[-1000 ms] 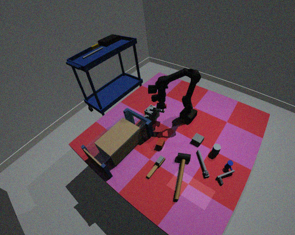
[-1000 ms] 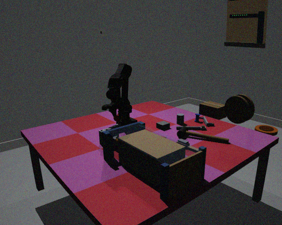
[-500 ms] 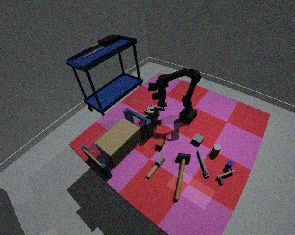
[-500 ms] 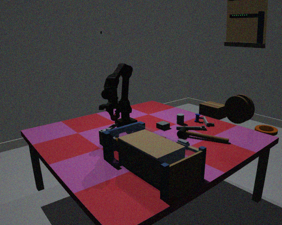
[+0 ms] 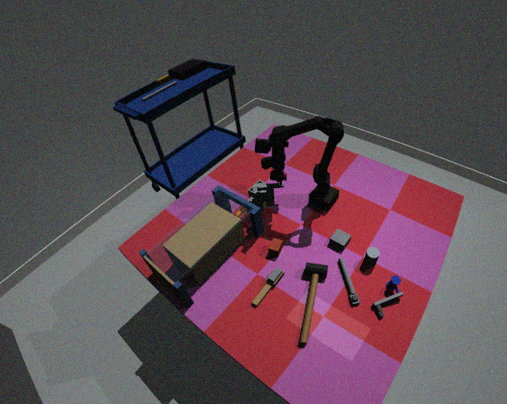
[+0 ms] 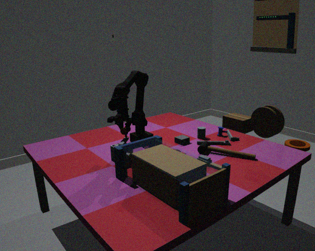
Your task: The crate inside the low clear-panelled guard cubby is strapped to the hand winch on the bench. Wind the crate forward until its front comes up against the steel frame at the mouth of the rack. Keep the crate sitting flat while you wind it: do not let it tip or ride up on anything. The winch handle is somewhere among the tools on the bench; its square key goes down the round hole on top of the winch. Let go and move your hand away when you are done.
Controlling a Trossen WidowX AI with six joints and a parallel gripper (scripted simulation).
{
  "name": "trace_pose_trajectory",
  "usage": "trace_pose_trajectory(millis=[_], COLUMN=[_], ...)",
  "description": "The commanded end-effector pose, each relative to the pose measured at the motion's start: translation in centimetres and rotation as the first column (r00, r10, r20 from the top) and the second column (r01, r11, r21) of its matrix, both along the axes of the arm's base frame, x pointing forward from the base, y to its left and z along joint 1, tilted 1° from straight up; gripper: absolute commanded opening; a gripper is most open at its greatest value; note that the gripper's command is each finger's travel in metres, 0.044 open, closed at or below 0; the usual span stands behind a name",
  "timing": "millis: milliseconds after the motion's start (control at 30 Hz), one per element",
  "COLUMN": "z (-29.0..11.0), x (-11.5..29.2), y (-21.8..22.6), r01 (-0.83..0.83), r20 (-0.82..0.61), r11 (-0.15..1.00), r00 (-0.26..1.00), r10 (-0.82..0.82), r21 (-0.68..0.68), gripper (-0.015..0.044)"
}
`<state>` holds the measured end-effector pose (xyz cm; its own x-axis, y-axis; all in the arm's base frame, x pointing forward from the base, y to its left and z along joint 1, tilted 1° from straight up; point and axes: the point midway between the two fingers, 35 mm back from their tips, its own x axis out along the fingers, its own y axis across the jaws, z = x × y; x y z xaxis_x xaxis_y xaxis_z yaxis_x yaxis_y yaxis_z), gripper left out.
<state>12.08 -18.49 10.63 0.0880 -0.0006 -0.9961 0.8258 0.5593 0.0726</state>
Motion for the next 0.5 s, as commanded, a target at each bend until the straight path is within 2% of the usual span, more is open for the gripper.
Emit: trace_pose_trajectory(millis=[0,467], z=[-1.0,-1.0], x=[-2.0,-2.9], y=[-1.4,-3.4], r01=[0.03,0.03], r20=[-0.075,-0.076], r11=[1.0,0.999], r00=[0.997,0.997], r10=[-0.03,-0.031], r21=[-0.009,-0.011], gripper=[0.0,0.0])
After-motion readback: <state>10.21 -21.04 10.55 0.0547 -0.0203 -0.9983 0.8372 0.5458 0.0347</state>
